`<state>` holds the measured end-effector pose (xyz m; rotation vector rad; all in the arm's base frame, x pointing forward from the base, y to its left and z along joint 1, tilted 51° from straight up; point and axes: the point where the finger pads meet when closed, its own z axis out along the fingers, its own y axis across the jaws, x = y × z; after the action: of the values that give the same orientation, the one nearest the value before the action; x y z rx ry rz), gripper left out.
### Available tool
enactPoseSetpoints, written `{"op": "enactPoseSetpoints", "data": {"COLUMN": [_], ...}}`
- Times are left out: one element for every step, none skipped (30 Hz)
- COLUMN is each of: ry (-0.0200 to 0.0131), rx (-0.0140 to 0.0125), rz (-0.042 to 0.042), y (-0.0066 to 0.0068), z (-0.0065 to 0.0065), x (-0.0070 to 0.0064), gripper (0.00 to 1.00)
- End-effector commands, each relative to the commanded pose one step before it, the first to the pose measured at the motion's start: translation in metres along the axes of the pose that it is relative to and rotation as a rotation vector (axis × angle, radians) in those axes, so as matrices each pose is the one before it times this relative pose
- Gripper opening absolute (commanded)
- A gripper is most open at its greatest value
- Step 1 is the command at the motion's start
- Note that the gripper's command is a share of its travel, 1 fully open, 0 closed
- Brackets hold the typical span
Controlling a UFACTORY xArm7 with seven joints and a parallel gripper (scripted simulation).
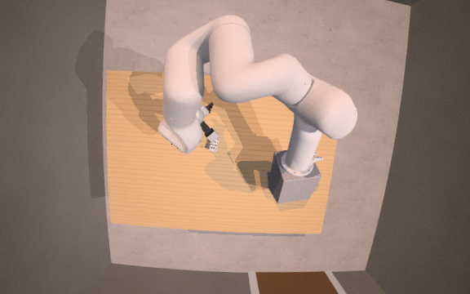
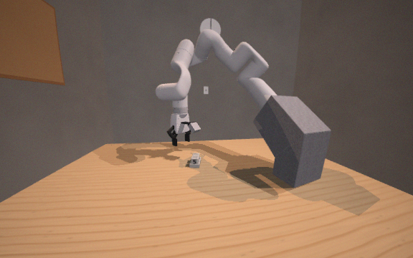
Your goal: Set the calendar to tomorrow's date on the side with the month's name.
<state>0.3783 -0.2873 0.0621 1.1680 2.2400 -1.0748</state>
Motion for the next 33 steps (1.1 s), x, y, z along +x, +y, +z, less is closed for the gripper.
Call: {"op": "enactPoseSetpoints", "data": {"ry": [0.00380,0.00009,0.00000,0.00000,0.00010,0.00005,-0.00003,-0.00012,-0.00015,-0.00003,0.00001,0.00001,0.00000,0.00000,0.00000,0.00000,0.00000,0.00001,-0.00001,0.00000,0.00000,0.00001,0.00000,0.00000,0.00001,-0.00001,0.00000,0.00001,-0.00001,0.00001,-0.00001,0.00000,0.00000], "rx": [-0.00290,0.00006,0.00000,0.00000,0.00006,0.00003,-0.00002,-0.00005,-0.00007,0.00000,0.00000,0.00000,0.00000,0.00000,0.00000,0.00000,0.00000,0.00000,0.00000,0.00000,0.00000,0.00000,0.00000,0.00000,0.00000,0.00000,0.00000,0.00000,0.00000,0.00000,0.00000,0.00000,0.00000], "rz": [-0.05156,-0.02003,0.00000,0.00000,-0.03045,-0.03776,-0.04036,-0.03773,-0.03040,-0.00202,0.00000,0.00000,0.00000,0.00000,0.00000,0.00000,0.00000,-0.00001,0.00001,0.00000,0.00000,-0.00001,0.00000,0.00000,-0.00001,0.00000,0.00000,-0.00001,0.00001,-0.00001,0.00001,0.00000,0.00000], "y": [-0.00465,-0.00040,0.00000,0.00000,-0.00061,-0.00075,-0.00079,-0.00073,-0.00058,-0.00519,-0.00264,-0.00045,0.00000,0.00000,0.00000,0.00000,0.00000,0.00000,0.00000,0.00000,0.00000,0.00000,0.00000,0.00000,0.00000,0.00000,0.00000,0.00000,0.00000,0.00000,0.00000,0.00000,0.00000], "z": [-0.00087,0.00002,0.00000,0.00000,0.00002,0.00001,-0.00001,-0.00002,-0.00002,0.00000,0.00000,0.00000,0.00003,0.00021,0.00051,0.00089,0.00132,0.00175,0.00213,0.00000,0.00000,0.00248,0.00274,0.00291,0.00299,0.00297,0.00285,0.00265,0.00236,0.00202,0.00163,0.00123,0.00083], "x": [-0.00207,-0.00004,0.00000,0.00000,-0.00006,-0.00007,-0.00007,-0.00006,-0.00005,0.00013,0.00008,0.00002,0.00000,0.00000,0.00000,0.00000,0.00000,0.00000,0.00000,0.00000,0.00000,0.00000,0.00000,0.00000,0.00000,0.00000,0.00000,0.00001,-0.00001,0.00001,-0.00001,0.00000,0.00000], "gripper": [1.00,1.00,1.00,1.00,1.00,1.00,1.00,1.00,1.00,1.00,1.00,1.00,1.00,1.00,1.00,1.00,1.00,1.00,1.00,1.00,1.00,1.00,1.00,1.00,1.00,1.00,1.00,1.00,1.00,1.00,1.00,1.00,1.00]}}
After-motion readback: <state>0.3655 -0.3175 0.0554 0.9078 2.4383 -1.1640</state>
